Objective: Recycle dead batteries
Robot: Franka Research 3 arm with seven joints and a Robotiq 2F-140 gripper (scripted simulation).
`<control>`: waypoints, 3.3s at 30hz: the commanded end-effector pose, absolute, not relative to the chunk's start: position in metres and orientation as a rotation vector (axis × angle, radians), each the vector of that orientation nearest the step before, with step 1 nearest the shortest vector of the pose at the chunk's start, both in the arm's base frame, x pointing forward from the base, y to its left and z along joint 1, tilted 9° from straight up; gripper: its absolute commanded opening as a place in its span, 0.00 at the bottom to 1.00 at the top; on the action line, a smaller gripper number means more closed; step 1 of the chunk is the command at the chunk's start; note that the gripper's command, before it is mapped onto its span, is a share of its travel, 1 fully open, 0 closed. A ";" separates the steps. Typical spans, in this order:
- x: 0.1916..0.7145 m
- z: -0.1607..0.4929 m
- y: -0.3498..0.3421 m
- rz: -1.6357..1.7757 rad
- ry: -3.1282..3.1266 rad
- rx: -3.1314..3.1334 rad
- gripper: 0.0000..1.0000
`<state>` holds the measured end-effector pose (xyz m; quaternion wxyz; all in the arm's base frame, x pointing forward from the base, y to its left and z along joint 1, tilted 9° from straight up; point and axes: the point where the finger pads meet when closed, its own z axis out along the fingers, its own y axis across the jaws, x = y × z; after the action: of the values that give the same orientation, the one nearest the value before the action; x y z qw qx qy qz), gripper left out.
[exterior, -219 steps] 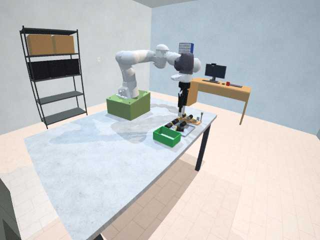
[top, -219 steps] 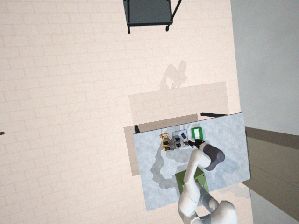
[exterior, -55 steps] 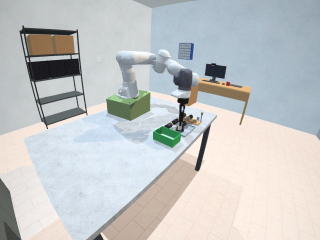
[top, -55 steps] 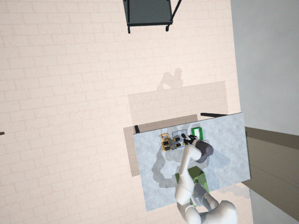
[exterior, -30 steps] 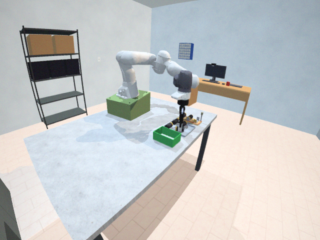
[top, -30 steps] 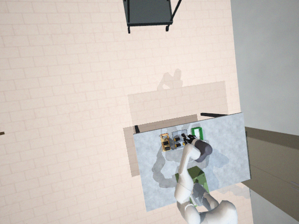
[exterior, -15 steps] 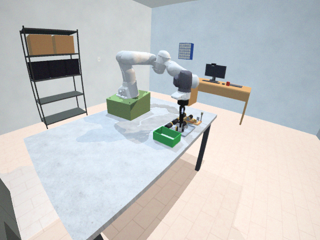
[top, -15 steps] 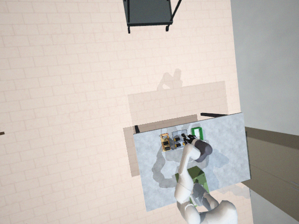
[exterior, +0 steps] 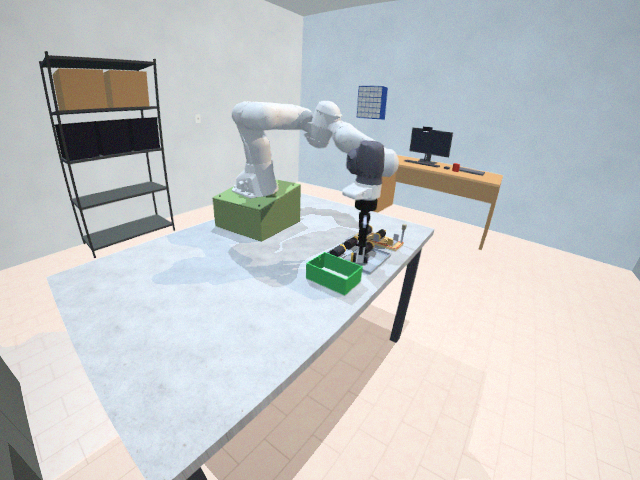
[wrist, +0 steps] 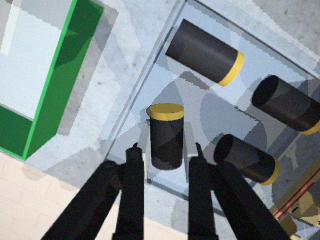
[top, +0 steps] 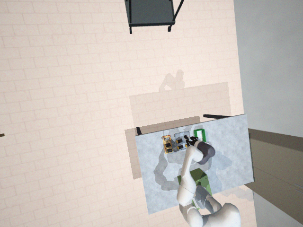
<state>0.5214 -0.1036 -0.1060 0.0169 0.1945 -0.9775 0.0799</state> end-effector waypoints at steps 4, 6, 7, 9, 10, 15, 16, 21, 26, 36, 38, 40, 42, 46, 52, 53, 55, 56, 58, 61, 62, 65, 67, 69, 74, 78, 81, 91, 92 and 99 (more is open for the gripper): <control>0.522 -0.087 -0.101 0.250 -3.037 0.610 0.16; 0.522 -0.087 -0.101 0.250 -3.037 0.610 0.16; 0.522 -0.082 -0.100 0.250 -3.037 0.610 0.16; 0.522 -0.073 -0.099 0.250 -3.037 0.610 0.16; 0.522 -0.070 -0.098 0.250 -3.037 0.610 0.16; 0.522 -0.063 -0.097 0.250 -3.037 0.610 0.16; 0.522 -0.063 -0.097 0.250 -3.037 0.610 0.16; 0.522 -0.053 -0.095 0.250 -3.037 0.610 0.16; 0.522 -0.020 -0.090 0.250 -3.037 0.610 0.16; 0.522 0.007 -0.085 0.250 -3.039 0.604 0.16; 0.522 0.007 -0.085 0.251 -3.044 0.582 0.16; 0.522 0.007 -0.085 0.251 -3.044 0.582 0.16; 0.522 0.007 -0.085 0.251 -3.055 0.537 0.16; 0.522 0.007 -0.085 0.254 -3.090 0.362 0.16; 0.522 0.007 -0.085 0.258 -3.134 -0.126 0.16; 0.522 0.007 -0.085 0.258 -3.133 -0.231 0.16; 0.522 0.007 -0.085 0.257 -3.121 -0.453 0.16; 0.522 0.007 -0.085 0.257 -3.121 -0.453 0.16; 0.522 0.007 -0.085 0.256 -3.108 -0.570 0.16; 0.522 0.007 -0.085 0.251 -3.040 -0.929 0.16; 0.522 0.007 -0.085 0.248 -3.007 -1.048 0.16; 0.522 0.007 -0.085 0.238 -2.884 -1.394 0.16; 0.522 0.007 -0.085 0.230 -2.785 -1.605 0.16; 0.522 0.007 -0.085 0.222 -2.679 -1.795 0.16; 0.522 0.007 -0.085 0.209 -2.519 -2.033 0.16; 0.522 0.007 -0.085 0.194 -2.337 -2.257 0.16; 0.522 0.007 -0.085 0.186 -2.243 -2.358 0.16; 0.522 0.007 -0.085 0.180 -2.170 -2.431 0.16; 0.522 0.007 -0.085 0.180 -2.170 -2.431 0.16; 0.523 0.007 -0.082 0.180 -2.170 -2.431 0.16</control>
<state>0.5221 -0.0849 0.0060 -0.0589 -0.7205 -0.6885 0.0572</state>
